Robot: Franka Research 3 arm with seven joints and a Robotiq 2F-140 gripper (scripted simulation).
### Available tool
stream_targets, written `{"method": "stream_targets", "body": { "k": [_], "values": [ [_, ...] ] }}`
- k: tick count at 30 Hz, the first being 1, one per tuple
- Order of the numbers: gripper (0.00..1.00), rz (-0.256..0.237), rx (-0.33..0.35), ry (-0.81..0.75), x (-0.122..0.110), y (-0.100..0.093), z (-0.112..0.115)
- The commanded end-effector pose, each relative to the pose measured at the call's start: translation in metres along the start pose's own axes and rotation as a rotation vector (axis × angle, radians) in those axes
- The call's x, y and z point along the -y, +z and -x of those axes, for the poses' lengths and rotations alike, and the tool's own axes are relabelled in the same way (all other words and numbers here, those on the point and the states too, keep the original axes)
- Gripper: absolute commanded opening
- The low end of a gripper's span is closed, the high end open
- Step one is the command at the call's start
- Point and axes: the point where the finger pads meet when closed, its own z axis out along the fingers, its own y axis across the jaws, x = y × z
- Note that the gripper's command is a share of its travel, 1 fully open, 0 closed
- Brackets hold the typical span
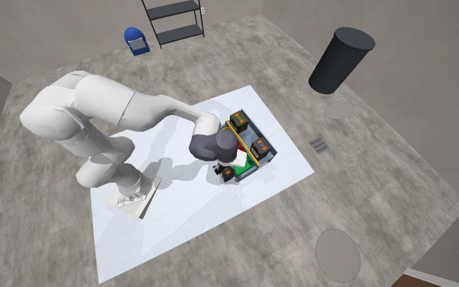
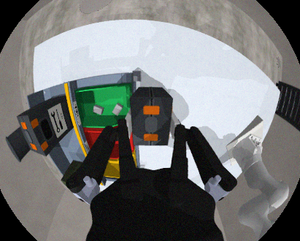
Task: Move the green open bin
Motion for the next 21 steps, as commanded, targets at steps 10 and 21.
{"method": "stream_targets", "body": {
  "k": [10,21],
  "values": [
    [0.0,-0.014,-0.017,-0.004,0.0056,-0.0083,-0.0049],
    [0.0,-0.014,-0.017,-0.004,0.0056,-0.0083,-0.0048]
  ]
}}
